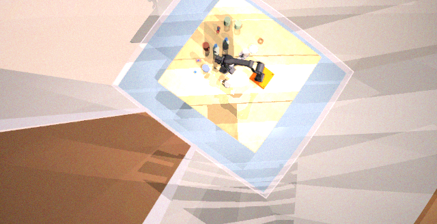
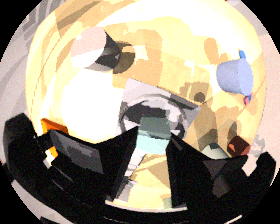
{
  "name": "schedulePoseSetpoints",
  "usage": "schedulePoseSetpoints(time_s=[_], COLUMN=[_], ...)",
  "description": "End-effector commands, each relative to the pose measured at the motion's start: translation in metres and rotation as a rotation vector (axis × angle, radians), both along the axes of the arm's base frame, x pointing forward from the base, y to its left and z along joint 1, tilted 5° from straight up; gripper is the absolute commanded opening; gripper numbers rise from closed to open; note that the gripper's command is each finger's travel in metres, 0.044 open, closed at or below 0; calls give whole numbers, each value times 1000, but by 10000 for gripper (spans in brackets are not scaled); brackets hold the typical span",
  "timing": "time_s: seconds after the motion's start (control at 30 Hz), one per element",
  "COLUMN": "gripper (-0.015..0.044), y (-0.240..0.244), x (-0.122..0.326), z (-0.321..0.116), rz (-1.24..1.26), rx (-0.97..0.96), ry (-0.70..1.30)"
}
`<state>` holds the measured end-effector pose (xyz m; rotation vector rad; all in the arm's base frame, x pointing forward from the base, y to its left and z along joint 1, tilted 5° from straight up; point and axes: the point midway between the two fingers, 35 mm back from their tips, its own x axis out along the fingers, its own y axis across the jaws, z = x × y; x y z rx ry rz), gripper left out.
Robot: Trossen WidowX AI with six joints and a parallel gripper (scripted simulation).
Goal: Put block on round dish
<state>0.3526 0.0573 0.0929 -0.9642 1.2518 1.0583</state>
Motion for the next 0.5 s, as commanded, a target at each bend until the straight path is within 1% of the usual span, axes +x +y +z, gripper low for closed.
schedulePoseSetpoints(time_s=[0.0, 0.47], gripper=[0, 0], y=[-1, -5], x=[0, 2], z=[3, 63], rz=[-3, -3], rx=[-3, -4], ry=[10, 10])
